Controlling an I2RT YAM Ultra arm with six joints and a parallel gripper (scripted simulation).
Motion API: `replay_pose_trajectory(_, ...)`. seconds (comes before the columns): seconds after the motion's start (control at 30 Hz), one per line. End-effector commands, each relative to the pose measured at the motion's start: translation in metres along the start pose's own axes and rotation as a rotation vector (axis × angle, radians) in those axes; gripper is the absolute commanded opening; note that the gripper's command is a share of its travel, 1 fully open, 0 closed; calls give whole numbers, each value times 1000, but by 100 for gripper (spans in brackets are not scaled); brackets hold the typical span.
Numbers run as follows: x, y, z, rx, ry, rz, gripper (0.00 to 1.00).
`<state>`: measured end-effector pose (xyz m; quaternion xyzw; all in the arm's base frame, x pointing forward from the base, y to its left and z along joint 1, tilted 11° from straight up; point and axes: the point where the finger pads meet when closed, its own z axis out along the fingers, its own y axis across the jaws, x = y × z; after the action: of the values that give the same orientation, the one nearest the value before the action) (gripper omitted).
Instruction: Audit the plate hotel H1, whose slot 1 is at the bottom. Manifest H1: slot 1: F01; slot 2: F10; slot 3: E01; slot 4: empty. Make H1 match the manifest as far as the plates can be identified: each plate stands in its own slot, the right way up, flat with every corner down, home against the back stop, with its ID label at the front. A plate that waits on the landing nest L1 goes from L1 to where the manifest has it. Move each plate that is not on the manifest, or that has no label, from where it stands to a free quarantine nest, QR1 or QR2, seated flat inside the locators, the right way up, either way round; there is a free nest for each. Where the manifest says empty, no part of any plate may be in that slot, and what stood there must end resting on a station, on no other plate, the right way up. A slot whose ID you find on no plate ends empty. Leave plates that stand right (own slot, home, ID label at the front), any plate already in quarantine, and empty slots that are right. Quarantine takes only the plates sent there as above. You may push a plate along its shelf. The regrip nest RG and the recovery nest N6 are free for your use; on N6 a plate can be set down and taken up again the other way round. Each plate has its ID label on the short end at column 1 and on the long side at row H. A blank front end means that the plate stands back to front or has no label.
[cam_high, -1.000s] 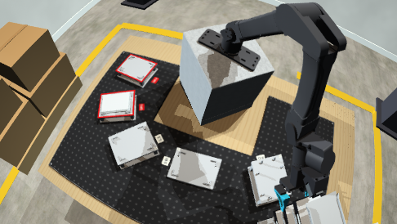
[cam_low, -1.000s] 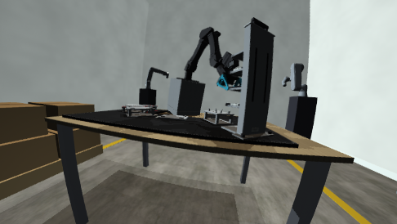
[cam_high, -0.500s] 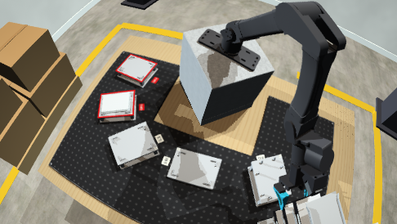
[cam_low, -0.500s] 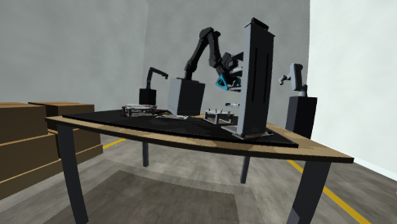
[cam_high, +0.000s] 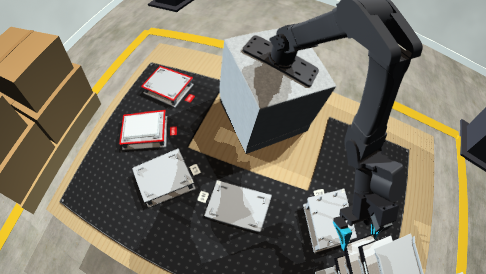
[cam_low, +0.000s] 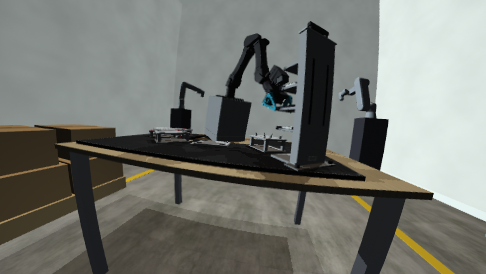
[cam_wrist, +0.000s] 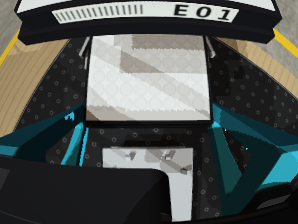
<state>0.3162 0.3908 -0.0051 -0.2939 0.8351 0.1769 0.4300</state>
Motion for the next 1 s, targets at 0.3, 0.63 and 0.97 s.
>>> replay_pose_trajectory(0.3, 3, 1, -12, -2, -18, 3, 86)
replay_pose_trajectory(0.63, 10, 1, -20, -2, -18, 3, 86)
replay_pose_trajectory(0.97, 19, 1, -28, -2, -17, 3, 86)
